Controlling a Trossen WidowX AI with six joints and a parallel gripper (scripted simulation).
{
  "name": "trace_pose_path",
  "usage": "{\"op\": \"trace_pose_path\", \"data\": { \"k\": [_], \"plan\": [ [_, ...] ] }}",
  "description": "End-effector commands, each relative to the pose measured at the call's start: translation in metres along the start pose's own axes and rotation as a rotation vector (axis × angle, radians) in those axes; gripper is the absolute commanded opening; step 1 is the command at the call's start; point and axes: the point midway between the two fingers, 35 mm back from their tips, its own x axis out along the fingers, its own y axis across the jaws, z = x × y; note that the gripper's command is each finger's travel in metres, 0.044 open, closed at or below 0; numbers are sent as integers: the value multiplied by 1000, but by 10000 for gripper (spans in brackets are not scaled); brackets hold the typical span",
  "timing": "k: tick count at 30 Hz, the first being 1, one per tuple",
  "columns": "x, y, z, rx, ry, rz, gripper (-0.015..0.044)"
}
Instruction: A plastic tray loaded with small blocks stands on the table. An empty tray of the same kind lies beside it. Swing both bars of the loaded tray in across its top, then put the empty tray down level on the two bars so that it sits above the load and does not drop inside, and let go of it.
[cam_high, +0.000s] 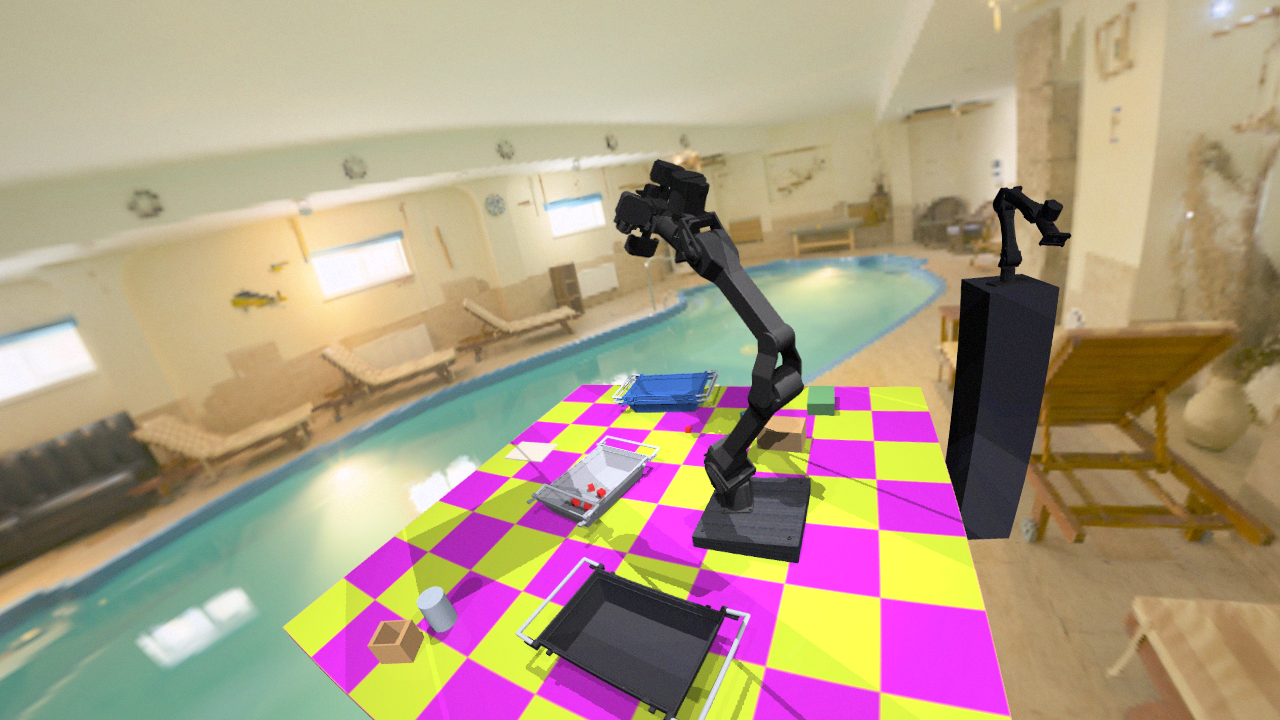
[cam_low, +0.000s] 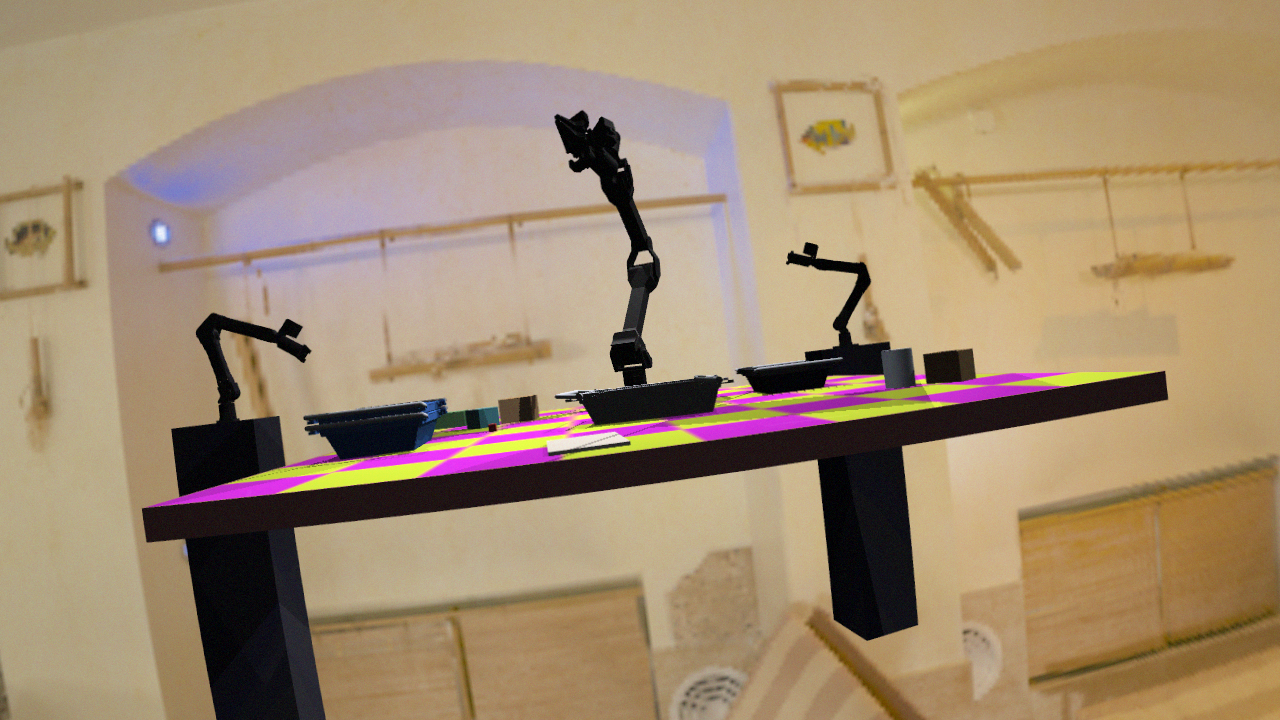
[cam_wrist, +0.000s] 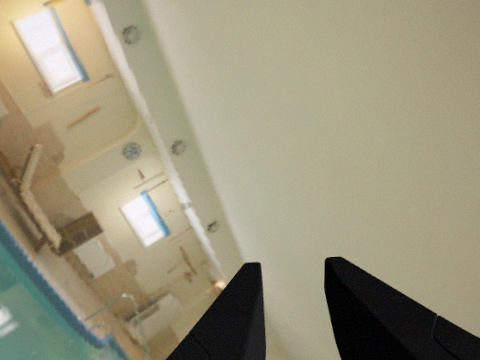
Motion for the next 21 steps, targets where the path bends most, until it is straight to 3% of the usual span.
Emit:
{"op": "trace_pose_path", "data": {
  "k": [1, 10, 21],
  "plan": [
    [34, 64, -7, 60, 31, 188, 81],
    [76, 211, -30, 210, 188, 595, 81],
    [66, 350, -59, 328, 401, 952, 81]
  ]
}}
